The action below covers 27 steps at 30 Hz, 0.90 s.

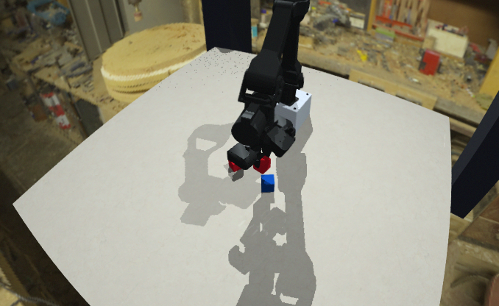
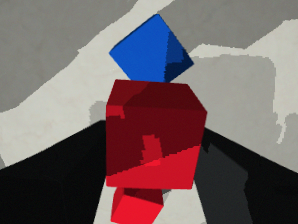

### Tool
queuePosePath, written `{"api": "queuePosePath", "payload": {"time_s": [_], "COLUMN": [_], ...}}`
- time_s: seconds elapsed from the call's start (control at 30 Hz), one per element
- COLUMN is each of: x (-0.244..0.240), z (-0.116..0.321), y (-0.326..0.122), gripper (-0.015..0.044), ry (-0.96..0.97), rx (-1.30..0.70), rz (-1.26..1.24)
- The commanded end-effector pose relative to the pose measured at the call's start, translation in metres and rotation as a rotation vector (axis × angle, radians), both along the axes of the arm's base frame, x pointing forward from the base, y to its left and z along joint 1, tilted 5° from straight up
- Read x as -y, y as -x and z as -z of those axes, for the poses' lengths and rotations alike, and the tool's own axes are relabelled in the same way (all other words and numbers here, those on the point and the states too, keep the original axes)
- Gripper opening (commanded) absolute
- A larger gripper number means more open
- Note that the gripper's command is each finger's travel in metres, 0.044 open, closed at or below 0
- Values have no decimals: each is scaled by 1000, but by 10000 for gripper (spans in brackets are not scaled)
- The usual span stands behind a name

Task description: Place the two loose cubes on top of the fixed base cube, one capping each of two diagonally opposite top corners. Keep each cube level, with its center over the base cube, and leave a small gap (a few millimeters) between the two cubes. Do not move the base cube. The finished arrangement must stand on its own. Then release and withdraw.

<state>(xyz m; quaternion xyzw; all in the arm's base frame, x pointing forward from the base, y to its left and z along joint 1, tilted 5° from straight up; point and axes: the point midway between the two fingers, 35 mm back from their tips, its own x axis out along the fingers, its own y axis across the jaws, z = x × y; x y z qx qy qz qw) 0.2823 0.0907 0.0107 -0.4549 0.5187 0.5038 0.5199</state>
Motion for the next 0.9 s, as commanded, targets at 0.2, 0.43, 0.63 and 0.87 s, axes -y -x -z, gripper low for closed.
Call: {"api": "queuePosePath", "payload": {"time_s": [0.2,0.43,0.63,0.87], "x": [-2,-2,-2,-2], "z": [17,27,27,28], "y": [0,1,1,1], "gripper": [105,105,105,105], "ry": [-3,-3,-3,-3], "rx": [0,0,0,0], "rz": [4,4,4,4]}}
